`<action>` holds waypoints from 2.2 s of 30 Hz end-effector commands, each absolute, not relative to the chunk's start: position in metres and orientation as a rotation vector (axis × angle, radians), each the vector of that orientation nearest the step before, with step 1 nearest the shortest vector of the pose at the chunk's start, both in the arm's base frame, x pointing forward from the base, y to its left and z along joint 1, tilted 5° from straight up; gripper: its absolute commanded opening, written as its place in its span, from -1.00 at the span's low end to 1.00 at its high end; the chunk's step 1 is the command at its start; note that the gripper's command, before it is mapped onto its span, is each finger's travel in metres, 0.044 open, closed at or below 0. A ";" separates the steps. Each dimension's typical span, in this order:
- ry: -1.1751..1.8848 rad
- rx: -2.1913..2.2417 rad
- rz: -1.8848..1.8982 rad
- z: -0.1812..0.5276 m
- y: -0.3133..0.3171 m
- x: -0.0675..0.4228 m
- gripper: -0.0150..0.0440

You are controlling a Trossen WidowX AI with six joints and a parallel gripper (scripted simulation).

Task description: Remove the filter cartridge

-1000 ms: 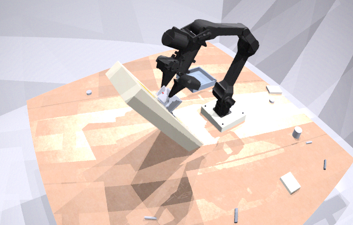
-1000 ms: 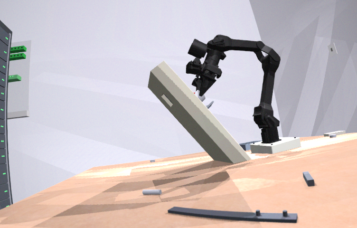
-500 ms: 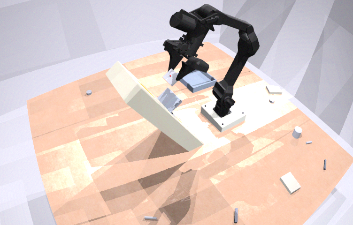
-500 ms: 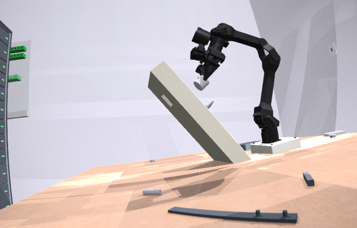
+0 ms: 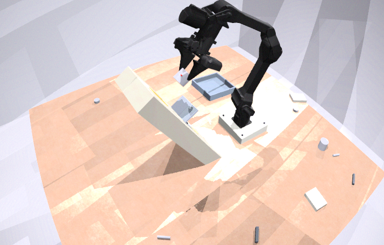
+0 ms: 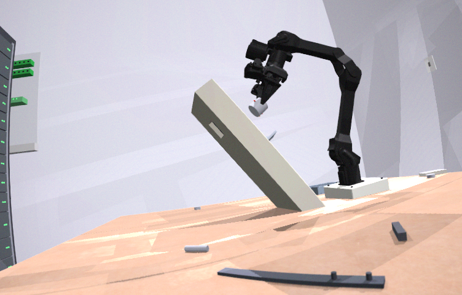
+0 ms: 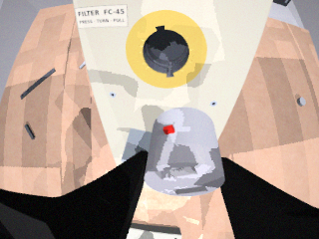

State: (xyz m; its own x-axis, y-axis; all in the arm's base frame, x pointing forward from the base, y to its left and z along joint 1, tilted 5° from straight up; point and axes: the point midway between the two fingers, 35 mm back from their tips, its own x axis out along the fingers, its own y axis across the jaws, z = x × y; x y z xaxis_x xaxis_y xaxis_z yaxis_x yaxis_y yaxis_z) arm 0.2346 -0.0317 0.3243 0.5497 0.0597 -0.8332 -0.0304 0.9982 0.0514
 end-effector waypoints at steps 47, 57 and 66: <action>0.954 0.495 -0.725 0.267 -0.220 0.155 -0.49; 0.903 0.644 -0.975 0.250 -0.251 0.109 -0.49; 0.886 0.688 -1.054 0.234 -0.263 0.091 -0.49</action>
State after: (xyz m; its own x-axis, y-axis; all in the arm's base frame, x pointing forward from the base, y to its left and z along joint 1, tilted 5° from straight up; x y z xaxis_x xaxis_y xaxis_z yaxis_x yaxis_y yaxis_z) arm 0.1015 -0.2567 0.2446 0.2526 -0.4263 -0.8686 0.9138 0.4003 0.0693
